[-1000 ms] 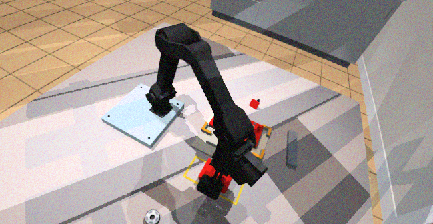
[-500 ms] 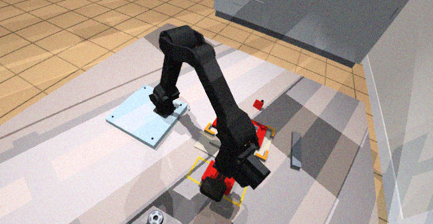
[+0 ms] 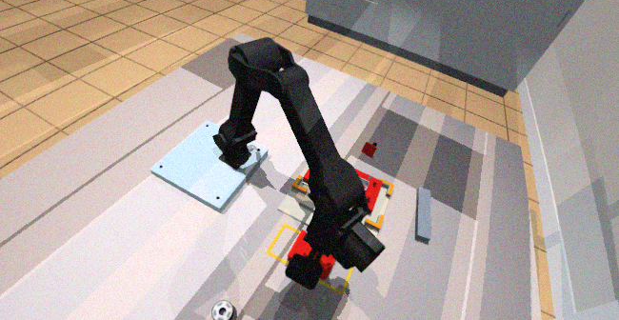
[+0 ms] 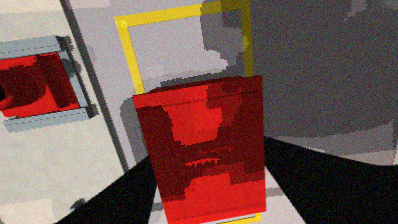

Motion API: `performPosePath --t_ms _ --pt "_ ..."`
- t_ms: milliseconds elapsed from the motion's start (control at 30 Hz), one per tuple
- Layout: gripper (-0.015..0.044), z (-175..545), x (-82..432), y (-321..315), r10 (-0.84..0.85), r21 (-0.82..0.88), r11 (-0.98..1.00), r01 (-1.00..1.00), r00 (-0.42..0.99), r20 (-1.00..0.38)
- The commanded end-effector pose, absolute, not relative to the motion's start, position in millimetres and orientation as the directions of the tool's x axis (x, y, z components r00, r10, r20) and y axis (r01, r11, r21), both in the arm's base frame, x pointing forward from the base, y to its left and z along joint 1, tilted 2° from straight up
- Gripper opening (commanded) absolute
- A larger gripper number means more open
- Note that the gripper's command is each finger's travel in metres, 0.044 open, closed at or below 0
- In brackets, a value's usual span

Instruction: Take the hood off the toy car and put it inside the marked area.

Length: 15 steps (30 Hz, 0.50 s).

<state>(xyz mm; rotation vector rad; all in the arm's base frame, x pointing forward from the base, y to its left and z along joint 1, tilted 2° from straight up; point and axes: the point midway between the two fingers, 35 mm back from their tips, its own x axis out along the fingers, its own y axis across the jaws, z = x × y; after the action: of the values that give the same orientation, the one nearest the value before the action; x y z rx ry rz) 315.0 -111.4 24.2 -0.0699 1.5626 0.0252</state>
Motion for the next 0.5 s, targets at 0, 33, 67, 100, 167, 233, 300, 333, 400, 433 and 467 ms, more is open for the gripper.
performPosePath --t_ms 0,33,67,100,167,233,300,333,400,433,467 --pt "0.0 21.1 314.3 -111.8 -0.03 -0.031 0.997 -0.066 0.004 -1.0" --pt "0.0 20.6 314.3 -111.8 -0.03 -0.031 0.997 -0.066 0.004 -1.0" --pt "0.0 20.2 314.3 -111.8 -0.03 -0.031 0.997 -0.066 0.004 -1.0" --pt "0.0 20.0 314.2 -111.8 -0.03 -0.031 0.997 -0.066 0.004 -1.0" --pt "0.0053 22.3 314.9 -111.4 -0.028 -0.029 0.998 -0.06 0.008 -1.0" --pt "0.0105 22.3 314.9 -111.4 -0.028 -0.029 0.998 -0.06 0.008 -1.0" --pt "0.0158 22.3 314.9 -111.4 -0.028 -0.029 0.998 -0.06 0.008 -1.0" --pt "0.0184 22.3 314.9 -111.4 -0.028 -0.029 0.998 -0.06 0.008 -1.0" --pt "0.0236 22.3 314.9 -111.4 -0.028 -0.029 0.998 -0.06 0.008 -1.0" --pt "0.0263 22.3 314.9 -111.4 -0.028 -0.029 0.998 -0.06 0.008 -1.0" --pt "0.0289 22.3 314.9 -111.4 -0.028 -0.029 0.998 -0.06 0.008 -1.0"
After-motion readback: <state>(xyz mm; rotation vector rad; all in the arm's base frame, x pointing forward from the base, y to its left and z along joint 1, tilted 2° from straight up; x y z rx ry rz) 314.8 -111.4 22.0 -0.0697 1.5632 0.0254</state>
